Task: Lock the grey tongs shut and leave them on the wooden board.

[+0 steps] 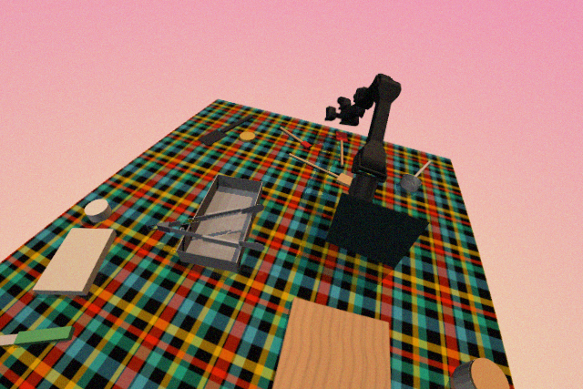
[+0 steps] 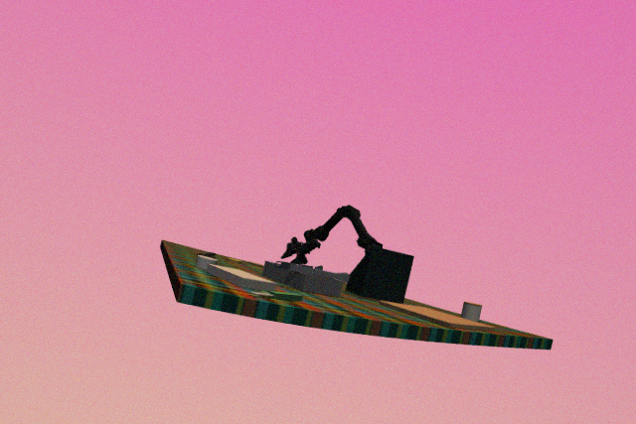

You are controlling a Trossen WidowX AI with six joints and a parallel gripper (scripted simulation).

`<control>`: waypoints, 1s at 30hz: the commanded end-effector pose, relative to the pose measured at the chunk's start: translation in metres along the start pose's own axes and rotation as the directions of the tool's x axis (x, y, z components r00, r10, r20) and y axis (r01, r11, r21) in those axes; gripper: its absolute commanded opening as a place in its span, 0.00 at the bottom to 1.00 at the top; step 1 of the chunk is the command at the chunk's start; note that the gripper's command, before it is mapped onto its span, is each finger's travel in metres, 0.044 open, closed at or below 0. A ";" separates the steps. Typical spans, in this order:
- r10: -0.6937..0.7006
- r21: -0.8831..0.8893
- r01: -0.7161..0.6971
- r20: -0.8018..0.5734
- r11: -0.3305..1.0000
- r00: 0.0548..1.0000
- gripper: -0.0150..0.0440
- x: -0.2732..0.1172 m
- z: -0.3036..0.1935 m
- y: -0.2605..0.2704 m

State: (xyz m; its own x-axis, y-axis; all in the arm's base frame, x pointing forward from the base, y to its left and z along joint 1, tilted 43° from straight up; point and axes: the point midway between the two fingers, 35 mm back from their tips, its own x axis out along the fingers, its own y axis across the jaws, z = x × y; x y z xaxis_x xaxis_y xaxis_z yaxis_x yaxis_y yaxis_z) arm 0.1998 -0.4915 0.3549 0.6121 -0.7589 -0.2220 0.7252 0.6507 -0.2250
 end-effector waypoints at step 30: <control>0.449 0.021 -0.526 -0.550 0.850 0.704 1.00 0.032 -0.128 0.453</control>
State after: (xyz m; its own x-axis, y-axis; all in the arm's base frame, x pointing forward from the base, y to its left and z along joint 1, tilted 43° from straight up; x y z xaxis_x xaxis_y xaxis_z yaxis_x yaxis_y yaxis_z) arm 0.4913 -0.2577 0.1596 0.6456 -0.2731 -0.7132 0.3403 0.9389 -0.0515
